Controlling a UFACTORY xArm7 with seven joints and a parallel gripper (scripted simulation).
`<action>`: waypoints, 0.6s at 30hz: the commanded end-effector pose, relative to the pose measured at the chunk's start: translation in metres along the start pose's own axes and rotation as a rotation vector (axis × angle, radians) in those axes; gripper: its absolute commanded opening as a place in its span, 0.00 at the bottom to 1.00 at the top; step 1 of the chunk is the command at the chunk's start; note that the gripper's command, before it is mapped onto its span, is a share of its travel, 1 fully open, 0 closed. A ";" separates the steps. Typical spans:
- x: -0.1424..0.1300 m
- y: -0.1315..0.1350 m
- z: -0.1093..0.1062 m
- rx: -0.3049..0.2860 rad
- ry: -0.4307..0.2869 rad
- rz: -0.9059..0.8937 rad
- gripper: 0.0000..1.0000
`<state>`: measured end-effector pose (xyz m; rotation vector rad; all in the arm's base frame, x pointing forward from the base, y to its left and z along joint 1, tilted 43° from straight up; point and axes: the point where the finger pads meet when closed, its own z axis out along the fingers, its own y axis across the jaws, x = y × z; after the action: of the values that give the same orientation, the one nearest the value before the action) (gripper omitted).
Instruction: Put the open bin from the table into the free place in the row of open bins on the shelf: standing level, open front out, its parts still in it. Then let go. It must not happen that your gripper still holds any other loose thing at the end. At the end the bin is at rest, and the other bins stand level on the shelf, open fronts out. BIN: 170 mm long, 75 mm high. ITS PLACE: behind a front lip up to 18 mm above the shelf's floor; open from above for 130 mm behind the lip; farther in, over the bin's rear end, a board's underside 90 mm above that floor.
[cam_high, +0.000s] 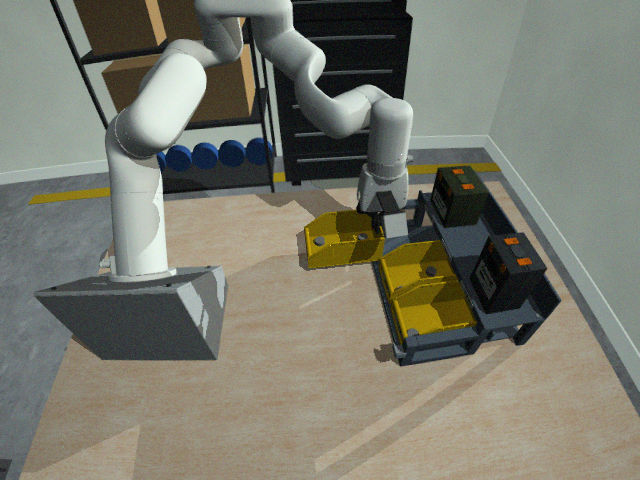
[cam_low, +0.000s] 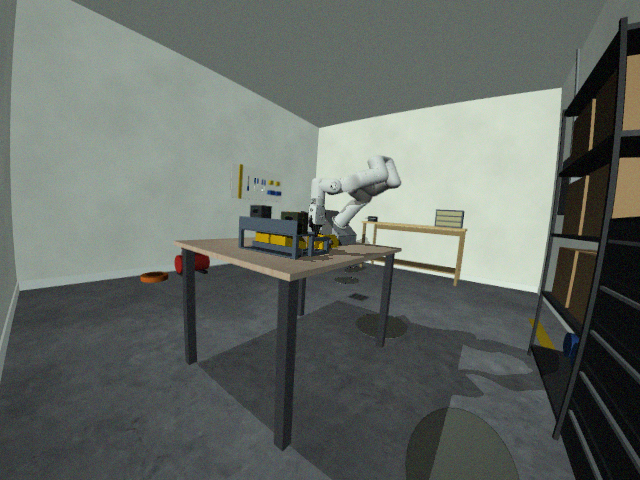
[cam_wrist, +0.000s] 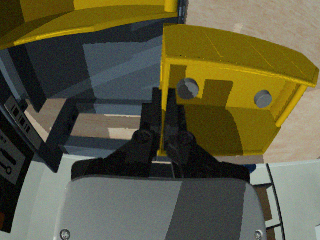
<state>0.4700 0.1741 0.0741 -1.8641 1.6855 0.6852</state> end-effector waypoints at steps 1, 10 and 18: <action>0.001 -0.007 -0.002 0.005 0.001 0.000 0.00; 0.001 -0.011 -0.002 0.005 0.001 0.000 0.00; 0.001 -0.011 -0.001 0.005 0.001 0.000 0.00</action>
<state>0.4797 0.1749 0.0745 -1.8640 1.6855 0.6844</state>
